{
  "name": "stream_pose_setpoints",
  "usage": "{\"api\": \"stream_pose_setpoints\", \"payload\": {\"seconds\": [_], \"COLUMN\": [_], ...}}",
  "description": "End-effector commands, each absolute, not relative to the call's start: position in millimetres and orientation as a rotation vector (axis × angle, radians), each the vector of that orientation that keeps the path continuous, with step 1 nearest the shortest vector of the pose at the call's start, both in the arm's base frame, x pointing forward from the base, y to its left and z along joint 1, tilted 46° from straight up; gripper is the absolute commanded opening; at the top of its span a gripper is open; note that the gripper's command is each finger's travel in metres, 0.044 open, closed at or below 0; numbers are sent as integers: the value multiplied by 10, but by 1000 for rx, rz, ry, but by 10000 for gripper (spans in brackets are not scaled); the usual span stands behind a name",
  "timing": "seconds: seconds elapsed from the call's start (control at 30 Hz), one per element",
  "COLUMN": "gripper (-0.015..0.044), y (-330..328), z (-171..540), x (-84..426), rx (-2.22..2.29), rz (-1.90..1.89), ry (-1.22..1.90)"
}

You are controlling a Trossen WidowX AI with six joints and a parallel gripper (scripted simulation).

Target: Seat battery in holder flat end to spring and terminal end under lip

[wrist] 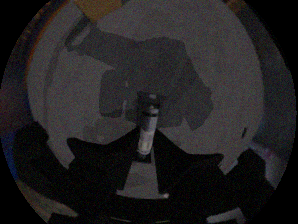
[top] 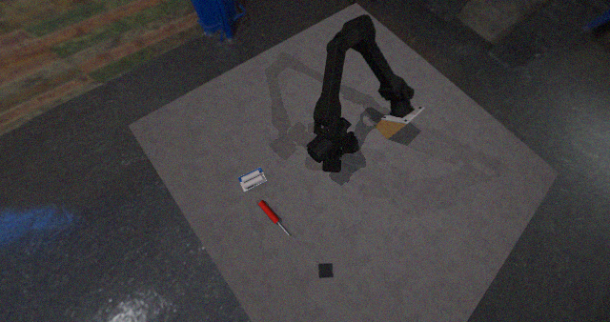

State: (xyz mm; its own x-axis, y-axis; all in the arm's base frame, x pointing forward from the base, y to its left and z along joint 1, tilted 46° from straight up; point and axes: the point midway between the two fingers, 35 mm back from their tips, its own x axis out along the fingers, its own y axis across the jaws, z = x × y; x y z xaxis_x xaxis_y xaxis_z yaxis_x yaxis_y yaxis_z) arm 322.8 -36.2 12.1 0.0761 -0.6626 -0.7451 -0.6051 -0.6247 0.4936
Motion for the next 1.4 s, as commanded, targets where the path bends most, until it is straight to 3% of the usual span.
{"api": "stream_pose_setpoints", "payload": {"seconds": [0.0, 1.03, 1.17, 1.37], "gripper": [60, 60, 163, 163], "y": [-389, -342, -342, -299], "z": [157, 62, 62, 101], "x": [3256, 3122, 3122, 3116], "rx": [2278, 2287, 2287, 2287], "rz": [-1585, -1577, -1577, -1578], "ry": [-1348, -1333, -1333, -1333]}}
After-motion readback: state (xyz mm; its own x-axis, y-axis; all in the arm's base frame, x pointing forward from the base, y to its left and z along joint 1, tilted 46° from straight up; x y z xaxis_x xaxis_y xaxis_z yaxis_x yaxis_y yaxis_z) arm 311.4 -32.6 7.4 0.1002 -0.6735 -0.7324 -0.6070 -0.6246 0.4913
